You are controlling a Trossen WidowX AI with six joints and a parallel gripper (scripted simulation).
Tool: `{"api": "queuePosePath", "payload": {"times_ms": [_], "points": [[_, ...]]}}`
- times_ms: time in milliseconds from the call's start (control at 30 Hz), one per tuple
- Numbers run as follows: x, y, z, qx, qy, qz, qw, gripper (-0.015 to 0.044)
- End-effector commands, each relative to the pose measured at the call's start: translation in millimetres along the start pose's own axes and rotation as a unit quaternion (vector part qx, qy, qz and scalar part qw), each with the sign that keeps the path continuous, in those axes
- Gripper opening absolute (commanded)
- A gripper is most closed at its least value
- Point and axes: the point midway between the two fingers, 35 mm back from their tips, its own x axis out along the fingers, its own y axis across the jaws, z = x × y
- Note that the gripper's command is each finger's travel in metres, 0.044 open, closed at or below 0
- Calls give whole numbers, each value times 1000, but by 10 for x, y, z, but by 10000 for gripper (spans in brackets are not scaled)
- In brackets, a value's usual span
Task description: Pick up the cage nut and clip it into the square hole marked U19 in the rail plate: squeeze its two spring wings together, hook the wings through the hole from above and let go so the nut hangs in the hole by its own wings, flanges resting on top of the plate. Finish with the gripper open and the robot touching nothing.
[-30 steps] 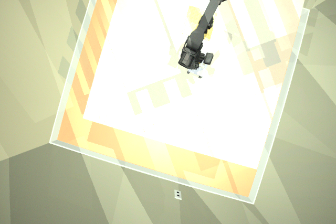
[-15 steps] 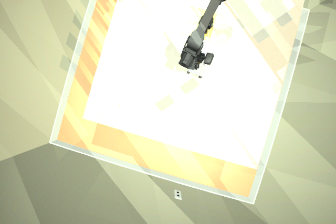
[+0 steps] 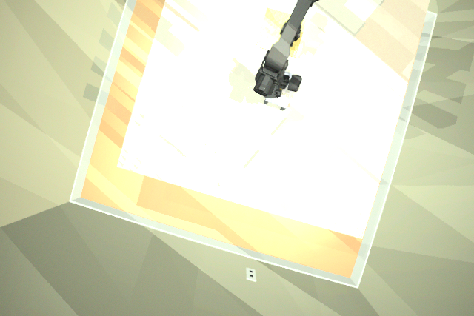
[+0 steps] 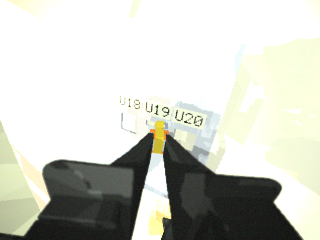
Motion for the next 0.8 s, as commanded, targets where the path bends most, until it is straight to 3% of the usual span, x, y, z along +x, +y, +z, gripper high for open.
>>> {"api": "queuePosePath", "payload": {"times_ms": [0, 767], "points": [[-13, 8, 14, -1, -3, -8, 1000, 23], [-13, 31, 17, 0, -3, -32, 999, 23]]}}
